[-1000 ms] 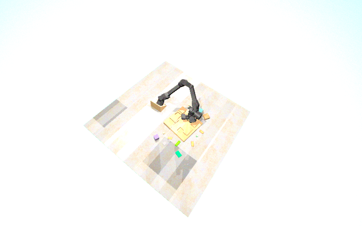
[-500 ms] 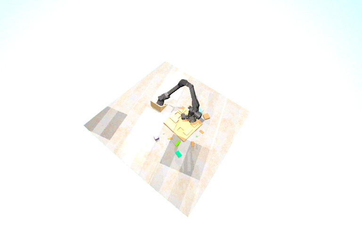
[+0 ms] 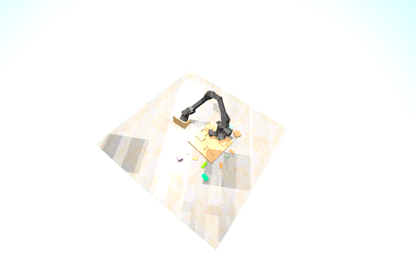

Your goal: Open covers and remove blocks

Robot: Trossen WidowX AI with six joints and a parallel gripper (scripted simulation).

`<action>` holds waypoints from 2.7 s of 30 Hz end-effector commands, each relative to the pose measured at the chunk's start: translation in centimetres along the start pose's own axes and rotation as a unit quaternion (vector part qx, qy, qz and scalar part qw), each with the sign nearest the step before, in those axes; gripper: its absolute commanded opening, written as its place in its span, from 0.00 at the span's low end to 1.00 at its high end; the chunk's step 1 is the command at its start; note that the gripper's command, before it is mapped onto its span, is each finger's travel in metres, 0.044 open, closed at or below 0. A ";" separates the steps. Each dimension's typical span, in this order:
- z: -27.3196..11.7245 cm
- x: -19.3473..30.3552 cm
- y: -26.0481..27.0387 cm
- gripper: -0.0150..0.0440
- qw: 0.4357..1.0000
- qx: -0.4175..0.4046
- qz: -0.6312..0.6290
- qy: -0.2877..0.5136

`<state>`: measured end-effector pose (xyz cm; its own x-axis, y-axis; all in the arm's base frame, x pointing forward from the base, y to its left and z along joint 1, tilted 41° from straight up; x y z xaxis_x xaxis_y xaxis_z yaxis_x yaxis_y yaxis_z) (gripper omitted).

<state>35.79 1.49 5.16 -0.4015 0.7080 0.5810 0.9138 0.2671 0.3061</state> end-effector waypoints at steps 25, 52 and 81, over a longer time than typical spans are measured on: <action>-5.2 0.0 0.1 0.39 1.000 0.001 -0.002 -0.002; -8.0 -5.2 -4.2 0.39 1.000 0.005 0.003 -0.022; -8.9 -11.9 -13.5 0.39 0.999 0.014 0.008 -0.035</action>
<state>28.72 -15.75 1.86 -0.3848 0.7590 0.5252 0.9201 0.2699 0.2840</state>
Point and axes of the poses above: the point midway between the two fingers, 35 mm back from their tips, its own z axis out along the fingers, its own y axis across the jaws, x = y × z, the point moved 1 cm from there along -z, back along the fingers, and after that the axes turned 14 degrees about z, right-handed, at the moved point
